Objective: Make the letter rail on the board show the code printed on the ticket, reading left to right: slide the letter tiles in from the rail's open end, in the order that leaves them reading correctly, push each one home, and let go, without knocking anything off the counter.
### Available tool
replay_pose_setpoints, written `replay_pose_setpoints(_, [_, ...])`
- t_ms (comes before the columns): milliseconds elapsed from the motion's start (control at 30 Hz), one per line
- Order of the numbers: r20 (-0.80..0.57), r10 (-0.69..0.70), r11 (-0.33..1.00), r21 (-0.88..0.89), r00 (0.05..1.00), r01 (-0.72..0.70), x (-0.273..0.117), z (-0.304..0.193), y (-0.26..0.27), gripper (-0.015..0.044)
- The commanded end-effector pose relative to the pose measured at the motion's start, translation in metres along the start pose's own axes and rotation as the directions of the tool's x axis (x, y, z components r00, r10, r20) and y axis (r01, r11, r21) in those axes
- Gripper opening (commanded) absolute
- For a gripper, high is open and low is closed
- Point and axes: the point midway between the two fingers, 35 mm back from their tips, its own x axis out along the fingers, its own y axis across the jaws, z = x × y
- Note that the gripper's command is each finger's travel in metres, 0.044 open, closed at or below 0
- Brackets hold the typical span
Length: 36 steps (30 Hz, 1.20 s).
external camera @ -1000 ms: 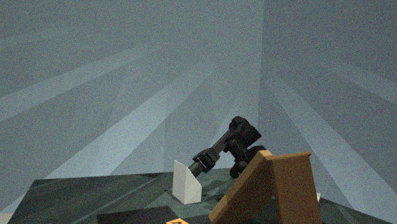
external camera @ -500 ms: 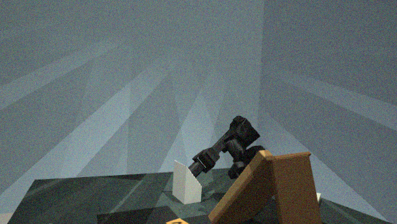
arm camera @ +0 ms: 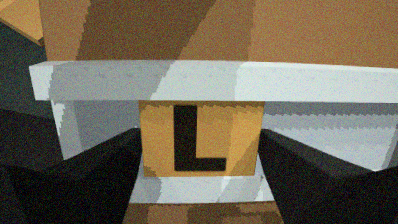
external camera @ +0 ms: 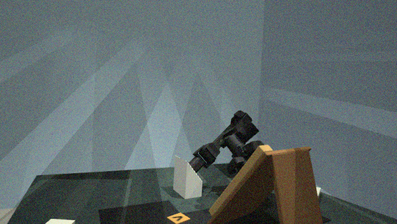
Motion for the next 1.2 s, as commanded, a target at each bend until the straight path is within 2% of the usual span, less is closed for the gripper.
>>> replay_pose_setpoints(0, [0.0,0.002,1.0,-0.006,1.0,-0.002,0.0,0.0,-0.002,0.0])
replay_pose_setpoints(1167, [0.0,0.002,1.0,-0.007,1.0,-0.002,0.0,0.001,-0.02,0.0])
